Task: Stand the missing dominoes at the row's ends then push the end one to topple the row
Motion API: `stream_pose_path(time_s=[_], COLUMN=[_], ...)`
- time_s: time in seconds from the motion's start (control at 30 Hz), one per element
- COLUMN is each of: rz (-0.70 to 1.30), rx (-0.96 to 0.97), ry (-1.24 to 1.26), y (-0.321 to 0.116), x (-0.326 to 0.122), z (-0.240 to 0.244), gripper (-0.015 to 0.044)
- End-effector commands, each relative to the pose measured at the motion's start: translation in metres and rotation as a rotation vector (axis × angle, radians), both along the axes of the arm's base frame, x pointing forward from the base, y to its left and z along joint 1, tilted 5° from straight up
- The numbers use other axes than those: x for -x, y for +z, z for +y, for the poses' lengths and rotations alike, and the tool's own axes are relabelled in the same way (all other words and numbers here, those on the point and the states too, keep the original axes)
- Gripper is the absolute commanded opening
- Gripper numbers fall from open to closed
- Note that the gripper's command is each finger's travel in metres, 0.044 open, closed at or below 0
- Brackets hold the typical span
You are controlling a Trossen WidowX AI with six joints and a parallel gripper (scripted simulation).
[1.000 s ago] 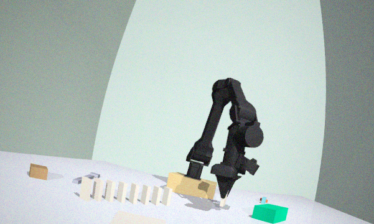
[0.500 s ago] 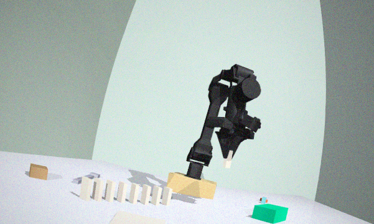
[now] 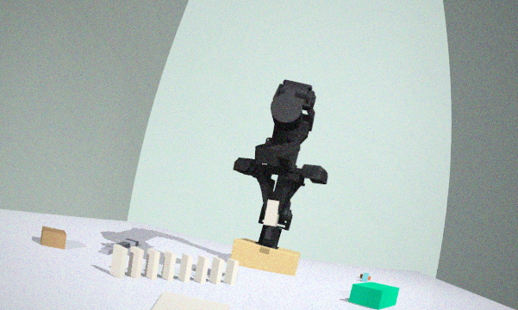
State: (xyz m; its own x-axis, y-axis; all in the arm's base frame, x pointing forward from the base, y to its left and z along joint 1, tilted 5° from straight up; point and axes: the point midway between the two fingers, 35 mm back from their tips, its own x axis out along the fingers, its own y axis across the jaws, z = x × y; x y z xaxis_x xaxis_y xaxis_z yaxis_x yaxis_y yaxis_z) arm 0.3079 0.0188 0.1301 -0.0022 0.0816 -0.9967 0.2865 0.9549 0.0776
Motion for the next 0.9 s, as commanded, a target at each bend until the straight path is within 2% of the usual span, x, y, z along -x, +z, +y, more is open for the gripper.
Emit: stream_pose_path(time_s=[0.0, 0.3, 0.87], rz=[0.031, 0.031, 0.031], rx=[0.002, 0.002, 0.001], ry=[-0.448, -0.448, -0.448], y=[0.0, -0.004, -0.096], x=[-0.003, -0.004, -0.01], z=[-0.031, -0.031, -0.024], gripper=[0.0107, 0.0107, 0.0107])
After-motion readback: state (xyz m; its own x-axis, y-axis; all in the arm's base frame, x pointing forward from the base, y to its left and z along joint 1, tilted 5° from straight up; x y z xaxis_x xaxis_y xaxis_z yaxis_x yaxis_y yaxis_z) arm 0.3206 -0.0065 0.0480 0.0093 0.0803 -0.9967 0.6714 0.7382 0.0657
